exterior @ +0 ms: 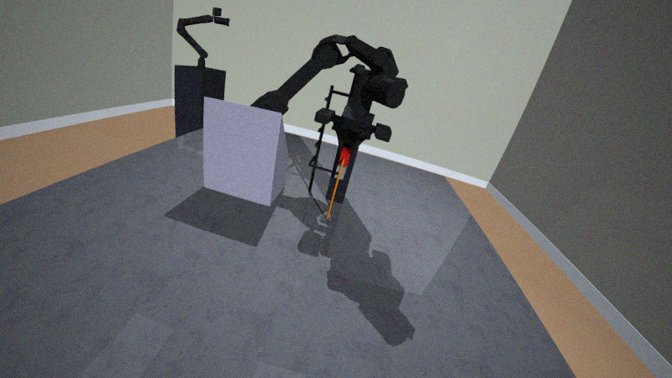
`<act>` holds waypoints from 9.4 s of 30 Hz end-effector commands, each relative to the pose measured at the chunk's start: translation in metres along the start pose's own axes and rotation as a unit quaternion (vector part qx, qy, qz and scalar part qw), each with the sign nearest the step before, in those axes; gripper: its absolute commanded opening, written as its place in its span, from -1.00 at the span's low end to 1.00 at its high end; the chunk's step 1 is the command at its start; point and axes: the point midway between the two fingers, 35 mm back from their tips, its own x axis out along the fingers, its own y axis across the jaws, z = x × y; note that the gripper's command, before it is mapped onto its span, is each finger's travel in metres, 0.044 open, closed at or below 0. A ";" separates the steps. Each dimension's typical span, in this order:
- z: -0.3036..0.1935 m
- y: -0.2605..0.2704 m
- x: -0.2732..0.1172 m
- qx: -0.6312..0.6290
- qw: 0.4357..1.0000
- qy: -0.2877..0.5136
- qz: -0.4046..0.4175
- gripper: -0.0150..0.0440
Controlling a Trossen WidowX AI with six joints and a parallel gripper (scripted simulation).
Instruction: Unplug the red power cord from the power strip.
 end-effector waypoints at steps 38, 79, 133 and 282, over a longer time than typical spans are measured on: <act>0.034 0.001 -0.016 0.001 1.000 -0.024 0.005 0.05; -0.004 -0.001 -0.001 0.001 1.000 -0.023 0.004 0.05; 0.039 0.001 -0.008 -0.002 1.000 -0.026 0.002 -0.31; 0.101 0.003 -0.022 0.001 1.000 -0.026 0.005 1.00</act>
